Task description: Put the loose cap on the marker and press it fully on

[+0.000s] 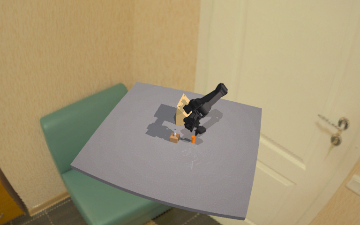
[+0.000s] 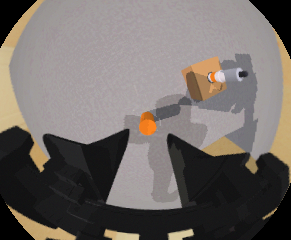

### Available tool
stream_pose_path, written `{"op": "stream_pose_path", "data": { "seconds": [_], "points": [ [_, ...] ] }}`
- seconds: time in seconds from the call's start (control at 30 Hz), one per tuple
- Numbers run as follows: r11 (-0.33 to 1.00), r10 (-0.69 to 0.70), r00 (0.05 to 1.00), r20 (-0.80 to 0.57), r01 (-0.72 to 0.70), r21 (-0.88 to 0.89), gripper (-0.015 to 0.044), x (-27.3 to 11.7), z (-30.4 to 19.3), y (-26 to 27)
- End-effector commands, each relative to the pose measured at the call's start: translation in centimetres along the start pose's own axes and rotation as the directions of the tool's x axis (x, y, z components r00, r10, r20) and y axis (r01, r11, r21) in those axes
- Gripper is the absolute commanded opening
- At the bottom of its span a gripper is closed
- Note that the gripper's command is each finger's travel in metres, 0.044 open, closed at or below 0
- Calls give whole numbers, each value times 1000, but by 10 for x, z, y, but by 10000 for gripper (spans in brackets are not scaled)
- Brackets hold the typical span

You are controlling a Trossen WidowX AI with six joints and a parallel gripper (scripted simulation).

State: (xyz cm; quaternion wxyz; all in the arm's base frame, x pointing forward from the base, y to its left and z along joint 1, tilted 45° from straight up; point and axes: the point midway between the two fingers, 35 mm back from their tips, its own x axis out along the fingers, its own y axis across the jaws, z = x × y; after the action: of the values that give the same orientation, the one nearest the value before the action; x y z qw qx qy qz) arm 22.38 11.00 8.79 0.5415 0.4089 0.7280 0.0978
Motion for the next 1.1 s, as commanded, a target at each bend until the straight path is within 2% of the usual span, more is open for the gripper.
{"op": "stream_pose_path", "data": {
  "seconds": [0.0,1.07],
  "points": [
    [1000,6,1000,-5,-6,5,235,12,-2,0],
    [1000,7,1000,-5,-7,5,235,60,-3,1]
  ]
}}
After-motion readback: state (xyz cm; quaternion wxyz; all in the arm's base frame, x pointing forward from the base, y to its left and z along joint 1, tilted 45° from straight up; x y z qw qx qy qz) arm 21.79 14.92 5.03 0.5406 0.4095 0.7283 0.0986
